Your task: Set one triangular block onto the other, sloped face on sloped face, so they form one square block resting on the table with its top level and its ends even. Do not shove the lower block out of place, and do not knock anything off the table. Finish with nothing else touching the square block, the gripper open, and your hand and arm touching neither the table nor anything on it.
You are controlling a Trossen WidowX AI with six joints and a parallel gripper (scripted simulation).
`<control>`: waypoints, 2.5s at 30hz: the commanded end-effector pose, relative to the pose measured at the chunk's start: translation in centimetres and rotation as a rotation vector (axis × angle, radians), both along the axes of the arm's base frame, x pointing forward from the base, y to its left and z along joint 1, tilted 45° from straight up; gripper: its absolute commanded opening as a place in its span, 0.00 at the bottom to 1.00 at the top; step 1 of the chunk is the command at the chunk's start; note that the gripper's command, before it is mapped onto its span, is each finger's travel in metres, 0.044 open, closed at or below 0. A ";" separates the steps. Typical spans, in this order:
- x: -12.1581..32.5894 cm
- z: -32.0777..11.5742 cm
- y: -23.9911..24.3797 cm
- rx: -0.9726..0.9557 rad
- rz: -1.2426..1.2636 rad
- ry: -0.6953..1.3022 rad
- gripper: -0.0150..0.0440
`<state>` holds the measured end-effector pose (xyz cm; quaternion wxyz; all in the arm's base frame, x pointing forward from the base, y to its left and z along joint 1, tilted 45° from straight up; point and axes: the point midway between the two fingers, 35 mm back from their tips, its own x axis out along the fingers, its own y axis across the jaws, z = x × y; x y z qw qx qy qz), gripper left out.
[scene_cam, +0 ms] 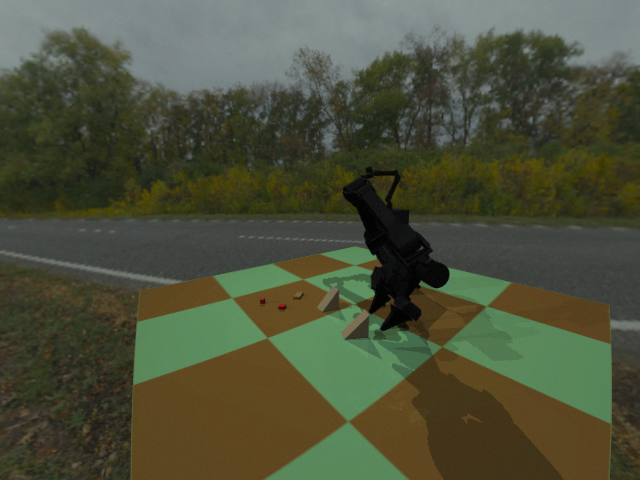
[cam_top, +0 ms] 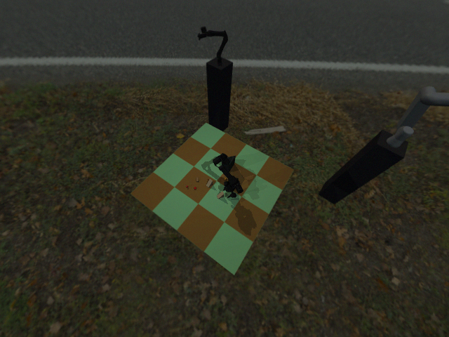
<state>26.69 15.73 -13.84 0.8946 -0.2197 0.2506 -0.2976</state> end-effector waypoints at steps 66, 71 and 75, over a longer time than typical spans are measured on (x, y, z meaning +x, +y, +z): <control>3.7 0.3 -4.8 -0.031 -0.010 -0.035 0.25; 3.7 0.3 -4.8 -0.030 -0.013 -0.029 0.25; 4.0 0.6 -4.6 -0.002 -0.051 0.026 0.25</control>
